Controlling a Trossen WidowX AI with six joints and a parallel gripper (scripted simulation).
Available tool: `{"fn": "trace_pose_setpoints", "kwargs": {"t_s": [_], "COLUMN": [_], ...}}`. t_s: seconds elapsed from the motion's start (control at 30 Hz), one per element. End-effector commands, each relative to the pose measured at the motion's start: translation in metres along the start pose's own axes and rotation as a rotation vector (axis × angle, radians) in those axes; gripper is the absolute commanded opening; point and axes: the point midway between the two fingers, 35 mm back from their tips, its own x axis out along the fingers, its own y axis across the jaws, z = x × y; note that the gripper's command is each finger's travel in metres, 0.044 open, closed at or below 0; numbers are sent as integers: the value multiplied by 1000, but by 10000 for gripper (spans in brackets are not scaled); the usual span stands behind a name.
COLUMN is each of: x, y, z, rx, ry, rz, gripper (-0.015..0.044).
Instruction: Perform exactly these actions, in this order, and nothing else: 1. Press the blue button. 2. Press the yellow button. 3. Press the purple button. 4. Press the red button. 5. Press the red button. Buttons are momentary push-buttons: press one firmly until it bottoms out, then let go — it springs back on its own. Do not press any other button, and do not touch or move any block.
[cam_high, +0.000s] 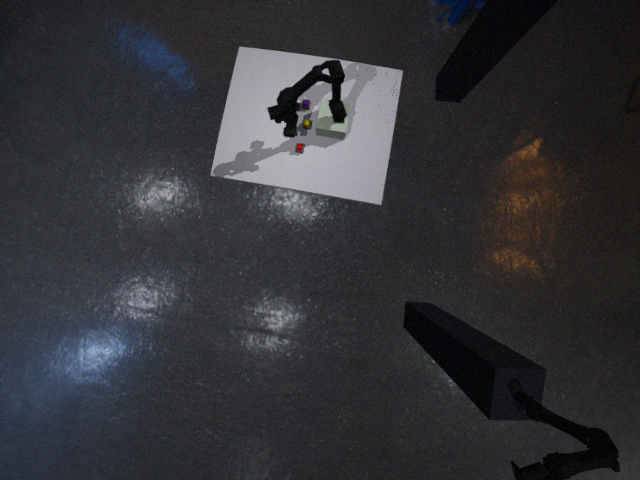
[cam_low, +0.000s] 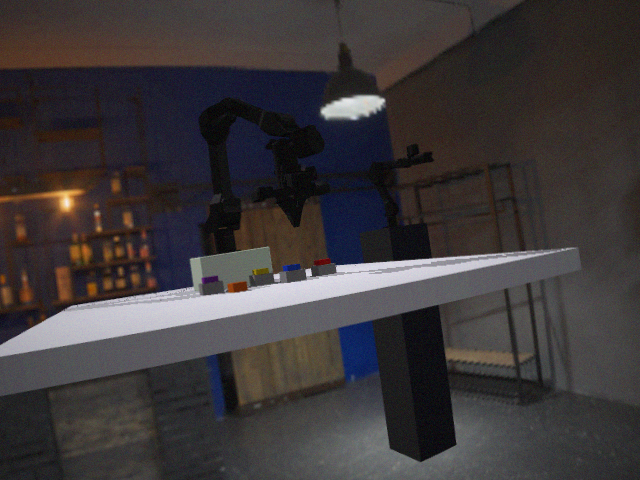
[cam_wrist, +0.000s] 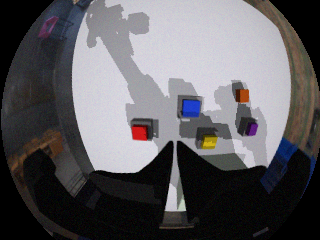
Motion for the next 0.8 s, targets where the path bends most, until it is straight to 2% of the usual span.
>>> {"fn": "trace_pose_setpoints", "kwargs": {"t_s": [0.0, 0.1, 0.23, 0.33, 0.4, 0.77], "x": [0, 1, 5, 50, 63, 74], "y": [37, 65, 72, 72, 71, 71], "z": [-13, -30, -34, -33, -34, -34], "rx": [9, 15, 17, 17, 17, 17], "ry": [1, 1, 1, 1, 2, 2], "rz": [-7, -10, -11, -11, -11, -11], "gripper": [20, 20, 20, 20, 20, 20]}}
